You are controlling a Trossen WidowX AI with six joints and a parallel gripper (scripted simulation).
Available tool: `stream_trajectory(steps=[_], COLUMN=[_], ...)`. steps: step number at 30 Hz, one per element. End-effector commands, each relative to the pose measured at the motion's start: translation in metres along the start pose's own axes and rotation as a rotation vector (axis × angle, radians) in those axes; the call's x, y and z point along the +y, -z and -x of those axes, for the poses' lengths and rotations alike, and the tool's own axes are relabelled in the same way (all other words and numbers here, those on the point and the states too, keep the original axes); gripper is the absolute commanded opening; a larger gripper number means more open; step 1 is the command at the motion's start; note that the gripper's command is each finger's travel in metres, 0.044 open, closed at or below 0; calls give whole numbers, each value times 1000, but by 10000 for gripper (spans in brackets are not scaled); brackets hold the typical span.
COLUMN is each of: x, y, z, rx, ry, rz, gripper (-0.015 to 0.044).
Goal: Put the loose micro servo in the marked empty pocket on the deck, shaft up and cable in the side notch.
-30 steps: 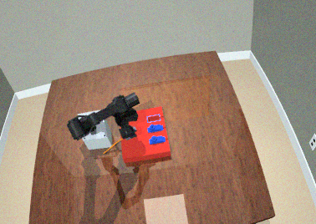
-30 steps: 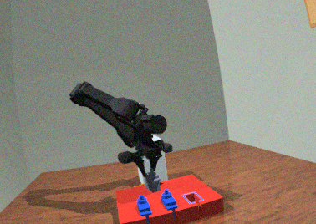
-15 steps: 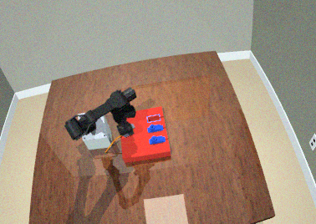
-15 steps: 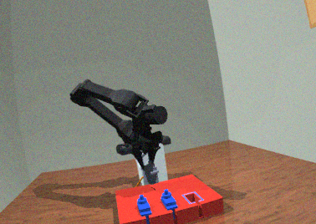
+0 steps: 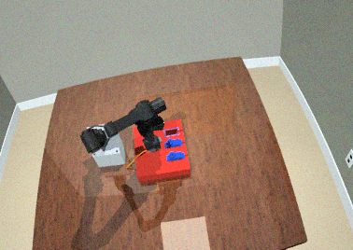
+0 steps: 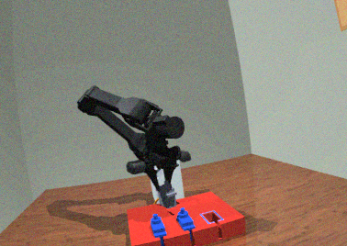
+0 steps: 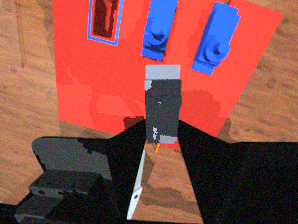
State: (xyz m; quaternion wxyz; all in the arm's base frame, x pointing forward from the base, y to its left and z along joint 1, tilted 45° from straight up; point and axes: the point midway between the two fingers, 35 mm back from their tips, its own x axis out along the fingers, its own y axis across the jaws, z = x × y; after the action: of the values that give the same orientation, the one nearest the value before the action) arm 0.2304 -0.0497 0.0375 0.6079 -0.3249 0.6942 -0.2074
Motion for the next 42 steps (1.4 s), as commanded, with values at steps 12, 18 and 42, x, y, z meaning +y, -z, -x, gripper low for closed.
stream_trajectory(steps=[12,18,42], x=[39,66,100], y=[-18,-25,-34], z=[1,1,1], rx=[-4,-5,-6], ry=[0,-1,-1], rz=[4,4,434], gripper=[0,0,0])
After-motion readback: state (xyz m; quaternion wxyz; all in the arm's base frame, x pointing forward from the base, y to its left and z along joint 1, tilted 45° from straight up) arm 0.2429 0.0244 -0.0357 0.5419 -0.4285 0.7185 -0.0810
